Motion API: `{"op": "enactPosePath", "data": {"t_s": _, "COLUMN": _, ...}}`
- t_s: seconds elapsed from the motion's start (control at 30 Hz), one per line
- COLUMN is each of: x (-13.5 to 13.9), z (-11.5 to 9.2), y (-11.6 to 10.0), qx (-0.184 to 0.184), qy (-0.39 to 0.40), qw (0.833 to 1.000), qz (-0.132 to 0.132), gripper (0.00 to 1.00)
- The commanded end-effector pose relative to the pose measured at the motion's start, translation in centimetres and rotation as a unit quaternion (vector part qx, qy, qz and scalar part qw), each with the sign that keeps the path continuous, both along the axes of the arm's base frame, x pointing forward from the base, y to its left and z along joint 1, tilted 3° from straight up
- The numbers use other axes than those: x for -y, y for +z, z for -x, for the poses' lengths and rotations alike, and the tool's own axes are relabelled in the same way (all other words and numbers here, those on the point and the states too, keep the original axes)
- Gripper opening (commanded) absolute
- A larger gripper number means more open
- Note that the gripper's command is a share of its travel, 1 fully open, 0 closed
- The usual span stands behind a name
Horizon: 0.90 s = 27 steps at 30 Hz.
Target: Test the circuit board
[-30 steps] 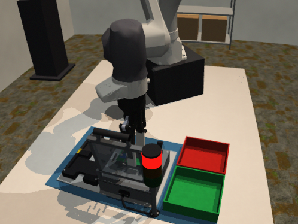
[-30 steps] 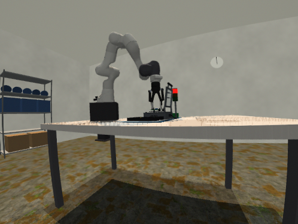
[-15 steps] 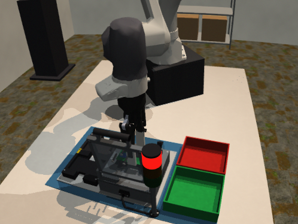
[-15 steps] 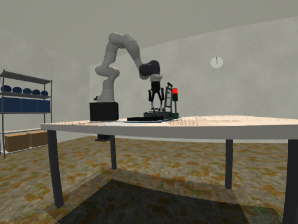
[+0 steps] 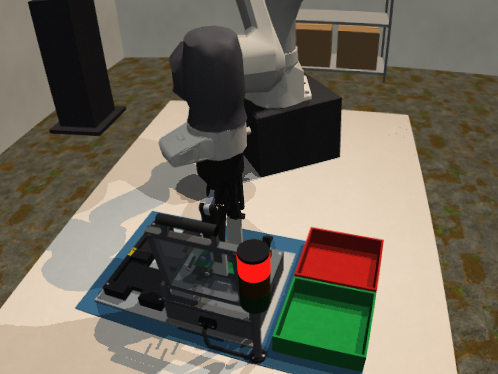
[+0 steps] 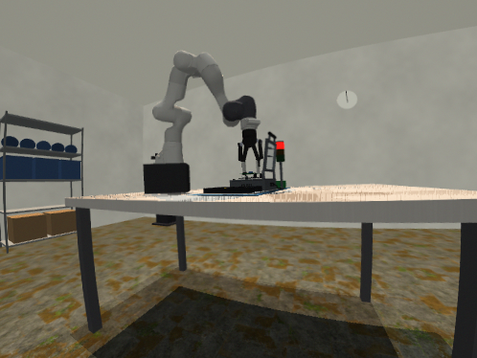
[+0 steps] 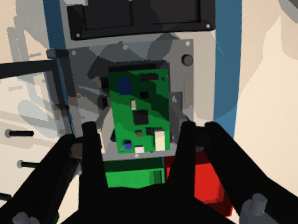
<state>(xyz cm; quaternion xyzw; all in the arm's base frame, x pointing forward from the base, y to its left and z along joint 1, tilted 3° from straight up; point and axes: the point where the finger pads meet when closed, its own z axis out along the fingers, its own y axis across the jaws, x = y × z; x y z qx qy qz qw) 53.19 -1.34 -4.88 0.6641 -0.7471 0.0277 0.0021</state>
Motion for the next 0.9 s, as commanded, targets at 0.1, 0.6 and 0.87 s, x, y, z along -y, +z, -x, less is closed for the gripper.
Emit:
{"op": "enactPosePath", "data": {"t_s": 0.1, "x": 0.0, "z": 0.2, "y": 0.1, "qx": -0.002, "qy": 0.002, "qw": 1.000, "qz": 0.000, "gripper": 0.46}}
{"op": "enactPosePath", "data": {"t_s": 0.6, "x": -0.1, "z": 0.2, "y": 0.9, "qx": -0.002, "qy": 0.002, "qw": 1.000, "qz": 0.000, "gripper": 0.46}}
{"op": "enactPosePath", "data": {"t_s": 0.87, "x": -0.2, "z": 0.3, "y": 3.6, "qx": -0.002, "qy": 0.002, "qw": 1.000, "qz": 0.000, "gripper": 0.46}}
